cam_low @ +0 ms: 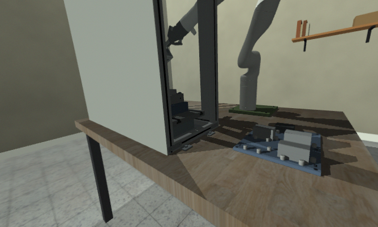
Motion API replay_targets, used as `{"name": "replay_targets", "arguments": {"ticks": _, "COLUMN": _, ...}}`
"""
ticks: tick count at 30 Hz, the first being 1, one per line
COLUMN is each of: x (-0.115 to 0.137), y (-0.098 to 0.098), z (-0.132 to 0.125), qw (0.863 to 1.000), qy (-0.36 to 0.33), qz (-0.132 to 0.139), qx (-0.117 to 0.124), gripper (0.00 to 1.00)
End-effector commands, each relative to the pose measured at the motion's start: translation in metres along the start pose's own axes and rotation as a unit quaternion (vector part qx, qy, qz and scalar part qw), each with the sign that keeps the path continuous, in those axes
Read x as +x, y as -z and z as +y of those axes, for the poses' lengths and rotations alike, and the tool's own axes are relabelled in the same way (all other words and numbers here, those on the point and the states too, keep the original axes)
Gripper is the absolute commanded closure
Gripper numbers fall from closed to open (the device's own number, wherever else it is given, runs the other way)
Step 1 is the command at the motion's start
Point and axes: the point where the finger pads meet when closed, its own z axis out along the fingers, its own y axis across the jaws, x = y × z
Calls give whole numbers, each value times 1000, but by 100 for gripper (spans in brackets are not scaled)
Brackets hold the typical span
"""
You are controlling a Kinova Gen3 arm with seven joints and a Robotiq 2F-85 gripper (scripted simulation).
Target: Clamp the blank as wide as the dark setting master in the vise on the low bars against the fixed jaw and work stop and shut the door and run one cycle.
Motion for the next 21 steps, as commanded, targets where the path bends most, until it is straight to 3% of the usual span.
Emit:
{"name": "replay_targets", "arguments": {"ticks": 1, "x": 0, "y": -1, "z": 0, "qw": 1000, "qy": -5, "qz": -1, "qx": 0, "gripper": 90}}
{"name": "replay_targets", "arguments": {"ticks": 21, "x": 0, "y": -4, "z": 0, "qw": 1000, "qy": -1, "qz": 0, "qx": 1, "gripper": 90}}
